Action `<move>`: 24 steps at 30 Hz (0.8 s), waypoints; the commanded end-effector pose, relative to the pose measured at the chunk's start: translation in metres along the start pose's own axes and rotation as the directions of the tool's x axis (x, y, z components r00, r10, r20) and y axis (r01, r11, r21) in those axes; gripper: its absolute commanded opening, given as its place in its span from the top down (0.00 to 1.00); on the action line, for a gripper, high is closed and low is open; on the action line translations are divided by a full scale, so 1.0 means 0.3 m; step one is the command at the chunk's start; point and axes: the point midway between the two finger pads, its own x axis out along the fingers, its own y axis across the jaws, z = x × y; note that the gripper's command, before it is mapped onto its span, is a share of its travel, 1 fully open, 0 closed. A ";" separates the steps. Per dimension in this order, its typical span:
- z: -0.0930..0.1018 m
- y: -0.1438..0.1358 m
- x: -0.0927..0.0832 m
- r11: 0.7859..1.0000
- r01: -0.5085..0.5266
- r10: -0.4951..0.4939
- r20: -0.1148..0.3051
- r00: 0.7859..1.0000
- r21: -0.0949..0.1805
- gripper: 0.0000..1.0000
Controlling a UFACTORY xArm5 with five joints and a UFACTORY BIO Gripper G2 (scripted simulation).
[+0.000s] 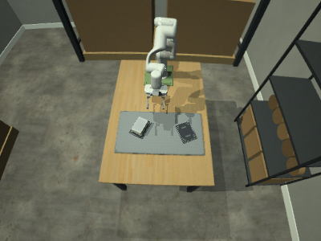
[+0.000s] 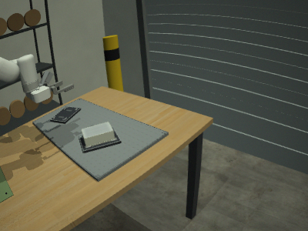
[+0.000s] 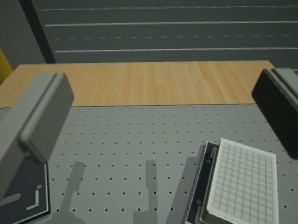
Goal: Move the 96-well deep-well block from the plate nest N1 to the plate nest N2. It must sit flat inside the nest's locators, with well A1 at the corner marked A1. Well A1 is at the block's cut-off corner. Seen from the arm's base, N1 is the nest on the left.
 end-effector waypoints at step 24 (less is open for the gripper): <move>0.151 0.127 -0.048 1.000 0.001 -0.001 0.002 1.000 0.000 0.63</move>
